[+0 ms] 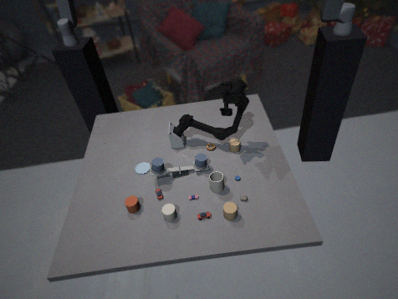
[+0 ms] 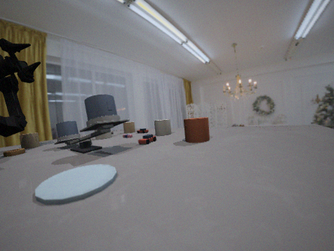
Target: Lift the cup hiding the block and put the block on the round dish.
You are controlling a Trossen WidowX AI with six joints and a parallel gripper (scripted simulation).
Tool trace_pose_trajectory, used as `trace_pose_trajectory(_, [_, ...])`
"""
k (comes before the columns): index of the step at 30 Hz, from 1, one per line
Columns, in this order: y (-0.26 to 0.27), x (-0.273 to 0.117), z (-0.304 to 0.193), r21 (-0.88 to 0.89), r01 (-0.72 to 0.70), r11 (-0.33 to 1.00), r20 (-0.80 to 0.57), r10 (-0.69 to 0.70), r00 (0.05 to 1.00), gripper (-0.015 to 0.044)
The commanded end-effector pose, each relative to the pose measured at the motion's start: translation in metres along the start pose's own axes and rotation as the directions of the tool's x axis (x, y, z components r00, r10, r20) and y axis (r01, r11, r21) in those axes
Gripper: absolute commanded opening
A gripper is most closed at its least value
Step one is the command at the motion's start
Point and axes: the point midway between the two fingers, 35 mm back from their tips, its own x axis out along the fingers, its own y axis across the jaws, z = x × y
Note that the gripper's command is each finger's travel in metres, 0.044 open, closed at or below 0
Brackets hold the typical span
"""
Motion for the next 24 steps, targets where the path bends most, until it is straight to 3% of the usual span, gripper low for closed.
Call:
trace_pose_trajectory(1, [-0.001, 0.0, -0.001, 0.002, -0.001, 1.0, -0.001, 0.001, 1.0, 0.0426])
trace_pose_trajectory(10, [-0.039, 0.016, -0.058, 0.11, -0.085, 0.99, -0.051, 0.091, 0.995, 0.044])
trace_pose_trajectory(24, [-0.045, 0.066, -0.149, 0.398, -0.348, 0.849, -0.021, 0.387, 0.922, 0.044])
